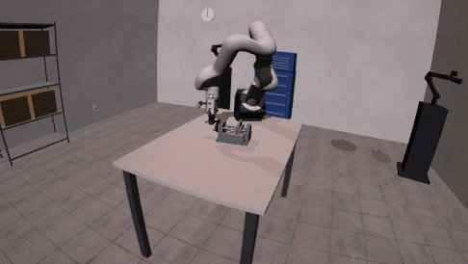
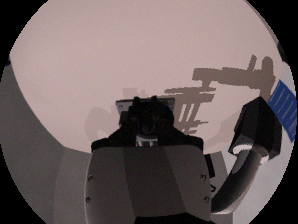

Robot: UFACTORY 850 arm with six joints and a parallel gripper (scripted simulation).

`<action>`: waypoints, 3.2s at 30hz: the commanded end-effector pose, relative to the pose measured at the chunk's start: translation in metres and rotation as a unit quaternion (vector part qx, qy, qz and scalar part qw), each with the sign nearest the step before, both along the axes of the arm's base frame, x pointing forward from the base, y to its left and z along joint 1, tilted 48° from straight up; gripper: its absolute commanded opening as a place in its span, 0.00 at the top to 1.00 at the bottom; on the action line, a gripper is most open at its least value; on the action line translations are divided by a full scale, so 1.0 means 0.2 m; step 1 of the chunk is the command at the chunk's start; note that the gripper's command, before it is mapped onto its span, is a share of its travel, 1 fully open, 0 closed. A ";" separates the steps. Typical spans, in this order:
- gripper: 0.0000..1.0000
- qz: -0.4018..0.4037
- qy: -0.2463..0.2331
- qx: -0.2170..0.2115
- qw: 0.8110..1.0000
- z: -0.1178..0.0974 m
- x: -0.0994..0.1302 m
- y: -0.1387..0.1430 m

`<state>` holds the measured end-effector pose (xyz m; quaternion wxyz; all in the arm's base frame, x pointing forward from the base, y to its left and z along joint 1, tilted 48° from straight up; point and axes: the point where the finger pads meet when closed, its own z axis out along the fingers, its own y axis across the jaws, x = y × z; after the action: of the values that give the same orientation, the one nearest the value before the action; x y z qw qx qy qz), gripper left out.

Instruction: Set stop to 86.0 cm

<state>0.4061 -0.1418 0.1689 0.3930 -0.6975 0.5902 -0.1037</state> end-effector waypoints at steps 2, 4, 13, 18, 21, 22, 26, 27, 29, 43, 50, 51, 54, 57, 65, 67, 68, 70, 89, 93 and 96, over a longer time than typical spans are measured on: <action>0.94 0.000 -0.001 0.000 1.000 -0.02 -0.04 -0.01; 0.94 0.000 -0.001 0.000 1.000 -0.04 -0.05 0.00; 0.94 0.000 -0.001 0.000 1.000 -0.10 -0.08 0.01; 0.94 0.000 -0.001 0.000 1.000 -0.12 -0.08 0.01; 0.94 0.000 -0.001 0.000 1.000 -0.14 -0.08 0.02; 0.94 0.000 -0.001 0.000 1.000 -0.15 -0.08 0.03; 0.94 0.000 -0.001 0.000 1.000 -0.18 -0.07 0.04; 0.94 0.000 -0.001 0.000 1.000 -0.18 -0.07 0.04; 0.94 0.000 -0.001 0.000 1.000 -0.20 -0.06 0.05; 0.94 0.000 -0.001 0.000 1.000 -0.25 0.02 0.09; 0.94 0.000 -0.001 0.000 1.000 -0.25 0.08 0.11; 0.94 0.000 -0.001 0.000 1.000 -0.24 0.09 0.11; 0.94 0.000 -0.001 0.000 1.000 -0.23 0.12 0.12; 0.94 0.000 -0.001 0.000 1.000 -0.22 0.14 0.12; 0.94 0.000 -0.001 0.000 1.000 -0.17 0.18 0.11; 0.94 0.000 -0.001 0.000 1.000 -0.17 0.18 0.11; 0.94 0.000 -0.001 0.000 1.000 -0.16 0.18 0.11; 0.94 0.000 -0.001 0.000 1.000 -0.15 0.19 0.11; 0.94 0.000 -0.001 0.000 1.000 -0.05 0.19 0.07; 0.94 0.000 -0.001 0.000 1.000 -0.02 0.17 0.06; 0.94 0.000 -0.001 0.000 1.000 -0.01 0.16 0.05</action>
<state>0.4417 -0.1286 0.1630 0.3939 -0.6974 0.5896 -0.1043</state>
